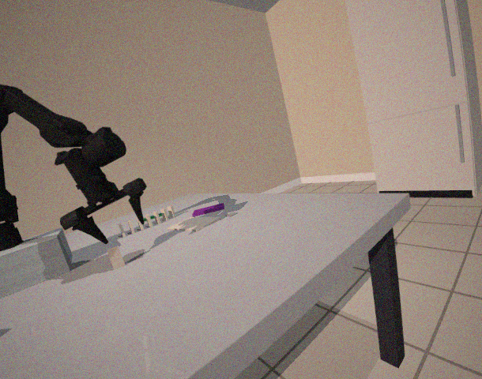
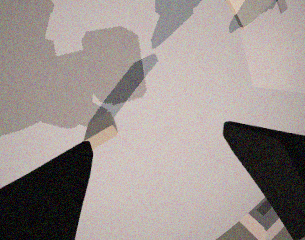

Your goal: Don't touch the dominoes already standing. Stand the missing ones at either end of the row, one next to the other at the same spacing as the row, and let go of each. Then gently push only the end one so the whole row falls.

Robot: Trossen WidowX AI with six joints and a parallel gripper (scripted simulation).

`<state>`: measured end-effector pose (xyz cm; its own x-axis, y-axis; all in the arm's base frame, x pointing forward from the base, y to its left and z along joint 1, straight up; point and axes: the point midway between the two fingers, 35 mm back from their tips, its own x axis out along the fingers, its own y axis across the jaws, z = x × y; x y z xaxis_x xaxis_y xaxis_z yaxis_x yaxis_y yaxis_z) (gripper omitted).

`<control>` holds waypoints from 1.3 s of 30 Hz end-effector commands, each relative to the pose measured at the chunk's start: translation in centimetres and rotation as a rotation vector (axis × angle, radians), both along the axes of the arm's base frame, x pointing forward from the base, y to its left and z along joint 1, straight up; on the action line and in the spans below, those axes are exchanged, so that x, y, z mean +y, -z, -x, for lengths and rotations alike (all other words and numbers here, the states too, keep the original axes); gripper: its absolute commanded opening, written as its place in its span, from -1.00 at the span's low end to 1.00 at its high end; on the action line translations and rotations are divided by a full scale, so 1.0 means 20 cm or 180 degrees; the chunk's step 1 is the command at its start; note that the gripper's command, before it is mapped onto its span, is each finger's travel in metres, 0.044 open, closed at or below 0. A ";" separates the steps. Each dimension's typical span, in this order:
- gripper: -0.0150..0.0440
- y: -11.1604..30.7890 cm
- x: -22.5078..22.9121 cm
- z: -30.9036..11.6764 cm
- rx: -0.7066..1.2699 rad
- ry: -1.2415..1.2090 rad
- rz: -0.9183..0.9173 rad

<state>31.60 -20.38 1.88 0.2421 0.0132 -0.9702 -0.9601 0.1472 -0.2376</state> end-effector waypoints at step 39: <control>0.56 0.26 0.03 0.14 0.0710 -0.1050 0.0247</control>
<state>28.96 -19.94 -2.94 0.0301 -0.0213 -0.9993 -0.9831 -0.1814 -0.0258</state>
